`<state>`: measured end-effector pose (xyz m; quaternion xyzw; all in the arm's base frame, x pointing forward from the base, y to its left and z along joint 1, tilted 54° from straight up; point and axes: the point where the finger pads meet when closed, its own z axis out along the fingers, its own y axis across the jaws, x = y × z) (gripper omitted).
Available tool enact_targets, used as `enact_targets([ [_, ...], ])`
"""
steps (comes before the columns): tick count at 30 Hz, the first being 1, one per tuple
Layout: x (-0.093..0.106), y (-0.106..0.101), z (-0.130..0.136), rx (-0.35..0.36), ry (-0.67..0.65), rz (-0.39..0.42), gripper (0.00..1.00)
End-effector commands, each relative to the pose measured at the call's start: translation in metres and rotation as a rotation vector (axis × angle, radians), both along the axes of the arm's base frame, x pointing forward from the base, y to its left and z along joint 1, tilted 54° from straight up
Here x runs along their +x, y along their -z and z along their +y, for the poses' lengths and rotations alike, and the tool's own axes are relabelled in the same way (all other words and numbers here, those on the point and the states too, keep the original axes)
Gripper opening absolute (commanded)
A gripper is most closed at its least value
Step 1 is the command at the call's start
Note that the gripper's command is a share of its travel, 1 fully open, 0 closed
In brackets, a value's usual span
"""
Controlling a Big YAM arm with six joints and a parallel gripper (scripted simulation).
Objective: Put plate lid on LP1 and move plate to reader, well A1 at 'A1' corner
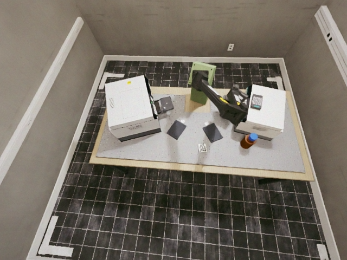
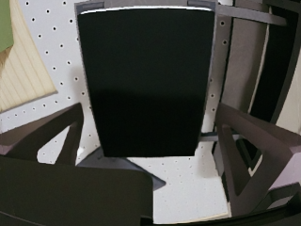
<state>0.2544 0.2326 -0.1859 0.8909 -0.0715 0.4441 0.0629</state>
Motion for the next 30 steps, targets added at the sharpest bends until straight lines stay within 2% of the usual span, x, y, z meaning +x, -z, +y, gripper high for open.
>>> enact_targets([
  [1,0.007,0.004,0.001,0.005,0.009,0.000,1.00],
  [11,-0.005,0.006,-0.011,-0.029,-0.017,0.015,1.00],
  [24,0.001,0.008,-0.022,-0.039,0.004,0.019,1.00],
  [30,0.006,0.008,-0.017,-0.028,0.000,0.013,1.00],
])
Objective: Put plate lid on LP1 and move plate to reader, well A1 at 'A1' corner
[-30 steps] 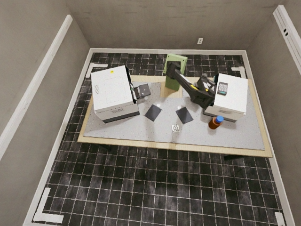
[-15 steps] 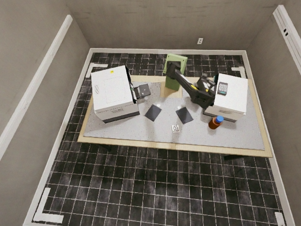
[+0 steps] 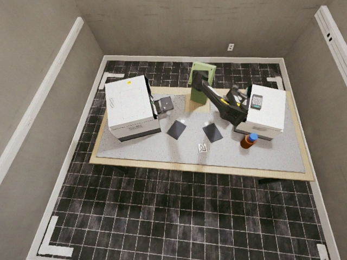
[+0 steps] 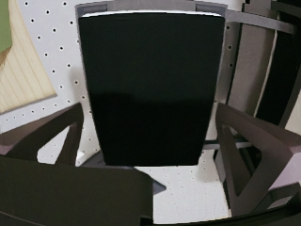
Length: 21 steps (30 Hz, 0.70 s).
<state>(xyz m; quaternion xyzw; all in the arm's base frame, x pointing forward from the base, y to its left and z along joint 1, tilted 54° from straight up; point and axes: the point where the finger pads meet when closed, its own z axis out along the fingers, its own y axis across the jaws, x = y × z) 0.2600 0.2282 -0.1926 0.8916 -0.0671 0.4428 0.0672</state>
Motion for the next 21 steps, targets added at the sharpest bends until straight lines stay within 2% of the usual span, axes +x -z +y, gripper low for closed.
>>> enact_targets([
  [1,0.002,0.000,-0.010,-0.010,0.004,0.005,1.00],
  [12,0.004,0.005,0.009,0.025,-0.006,-0.007,1.00],
  [21,-0.003,-0.006,0.009,0.027,-0.022,-0.007,1.00],
])
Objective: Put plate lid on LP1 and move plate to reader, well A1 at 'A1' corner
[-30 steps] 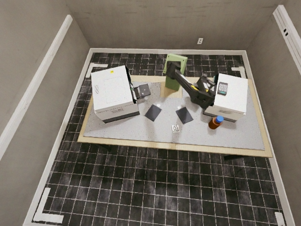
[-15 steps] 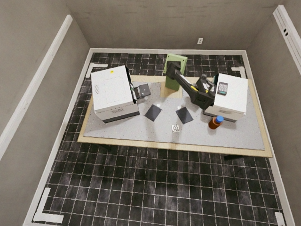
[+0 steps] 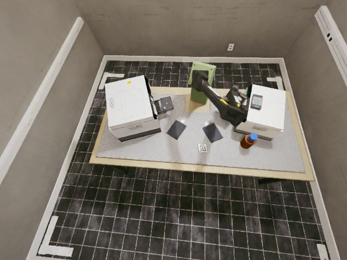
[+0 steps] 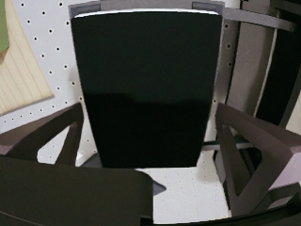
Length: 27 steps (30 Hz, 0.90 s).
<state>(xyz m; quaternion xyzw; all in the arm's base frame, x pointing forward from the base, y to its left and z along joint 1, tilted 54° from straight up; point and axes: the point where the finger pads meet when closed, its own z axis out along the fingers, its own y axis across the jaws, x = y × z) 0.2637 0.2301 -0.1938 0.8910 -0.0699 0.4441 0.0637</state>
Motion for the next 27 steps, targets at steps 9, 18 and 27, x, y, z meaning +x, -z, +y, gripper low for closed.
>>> enact_targets([
  [9,-0.011,-0.001,-0.002,-0.019,-0.036,0.012,1.00],
  [18,-0.006,0.002,-0.013,-0.021,-0.006,0.013,1.00],
  [27,-0.002,0.005,-0.021,-0.024,0.016,0.017,1.00],
])
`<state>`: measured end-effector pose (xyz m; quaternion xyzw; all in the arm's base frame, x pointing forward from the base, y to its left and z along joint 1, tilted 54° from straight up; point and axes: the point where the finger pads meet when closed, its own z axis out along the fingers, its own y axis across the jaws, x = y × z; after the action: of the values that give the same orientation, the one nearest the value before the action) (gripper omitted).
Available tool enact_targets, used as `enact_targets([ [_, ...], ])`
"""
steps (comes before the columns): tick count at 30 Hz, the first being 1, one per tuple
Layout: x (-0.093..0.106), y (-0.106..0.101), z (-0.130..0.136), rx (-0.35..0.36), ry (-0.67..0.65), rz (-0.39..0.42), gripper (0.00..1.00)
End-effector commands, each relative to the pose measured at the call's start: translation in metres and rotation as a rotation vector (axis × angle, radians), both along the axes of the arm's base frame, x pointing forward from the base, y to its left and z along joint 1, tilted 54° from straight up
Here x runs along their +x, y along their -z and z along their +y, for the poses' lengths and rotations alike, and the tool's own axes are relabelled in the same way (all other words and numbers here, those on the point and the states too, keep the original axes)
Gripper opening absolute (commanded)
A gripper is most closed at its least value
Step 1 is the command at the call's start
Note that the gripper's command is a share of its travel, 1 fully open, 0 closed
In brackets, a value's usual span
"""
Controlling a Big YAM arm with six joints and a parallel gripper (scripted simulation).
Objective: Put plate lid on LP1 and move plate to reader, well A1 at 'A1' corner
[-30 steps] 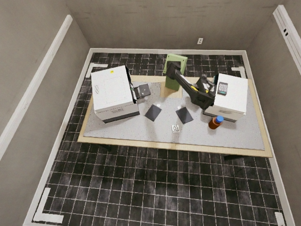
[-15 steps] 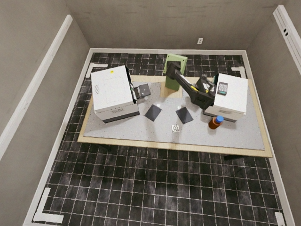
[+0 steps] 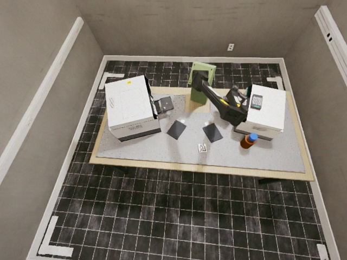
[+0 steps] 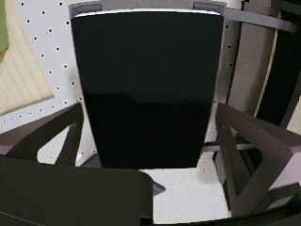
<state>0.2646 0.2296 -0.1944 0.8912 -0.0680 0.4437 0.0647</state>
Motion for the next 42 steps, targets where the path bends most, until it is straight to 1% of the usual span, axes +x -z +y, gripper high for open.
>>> enact_targets([
  [1,-0.003,0.004,-0.020,-0.023,0.016,0.016,1.00],
  [4,-0.003,0.005,-0.019,-0.026,0.008,0.016,1.00],
  [7,-0.001,0.001,-0.010,-0.011,-0.002,0.007,1.00],
  [9,-0.001,0.001,-0.010,-0.011,-0.002,0.007,1.00],
  [15,0.008,0.005,-0.002,0.002,0.003,0.000,1.00],
  [20,0.009,0.008,-0.003,0.001,0.009,0.001,1.00],
  [28,0.008,0.002,0.009,0.026,-0.005,-0.009,1.00],
  [34,-0.001,-0.003,0.007,0.019,-0.025,-0.006,1.00],
  [42,-0.004,-0.004,0.005,0.013,-0.032,-0.003,1.00],
])
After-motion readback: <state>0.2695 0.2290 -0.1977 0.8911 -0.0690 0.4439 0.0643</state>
